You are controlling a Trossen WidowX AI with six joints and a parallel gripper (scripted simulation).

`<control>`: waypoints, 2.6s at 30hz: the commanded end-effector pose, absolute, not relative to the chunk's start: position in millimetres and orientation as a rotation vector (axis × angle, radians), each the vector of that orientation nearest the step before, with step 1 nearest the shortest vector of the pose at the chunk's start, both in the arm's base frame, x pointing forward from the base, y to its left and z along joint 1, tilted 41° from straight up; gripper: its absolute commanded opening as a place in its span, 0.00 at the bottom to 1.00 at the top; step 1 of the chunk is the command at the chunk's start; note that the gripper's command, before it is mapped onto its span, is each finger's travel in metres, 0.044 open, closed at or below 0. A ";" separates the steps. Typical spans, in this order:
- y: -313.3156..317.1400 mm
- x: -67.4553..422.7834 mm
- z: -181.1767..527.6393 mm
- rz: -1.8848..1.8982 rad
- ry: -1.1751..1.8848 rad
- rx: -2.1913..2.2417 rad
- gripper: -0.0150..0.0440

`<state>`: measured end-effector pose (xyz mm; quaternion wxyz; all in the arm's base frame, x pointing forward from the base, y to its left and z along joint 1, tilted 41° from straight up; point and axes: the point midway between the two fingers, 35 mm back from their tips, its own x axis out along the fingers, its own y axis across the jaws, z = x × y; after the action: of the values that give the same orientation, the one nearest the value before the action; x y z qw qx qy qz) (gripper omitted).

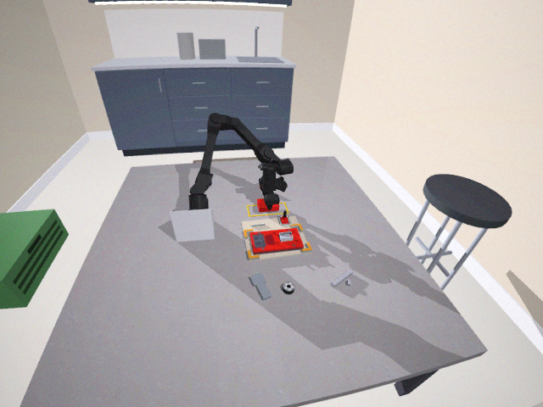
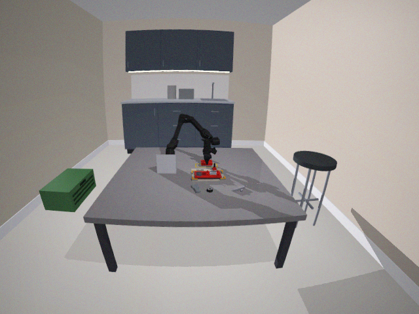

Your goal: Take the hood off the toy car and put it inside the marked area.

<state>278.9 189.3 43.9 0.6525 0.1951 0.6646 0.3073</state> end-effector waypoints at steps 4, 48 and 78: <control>191.6 277.8 40.0 0.692 1.512 0.443 0.25; 181.4 282.0 52.1 0.695 1.511 0.439 1.00; 149.9 283.8 88.5 0.696 1.515 0.439 1.00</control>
<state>284.1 149.6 88.0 0.6516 0.1935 0.6674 0.3043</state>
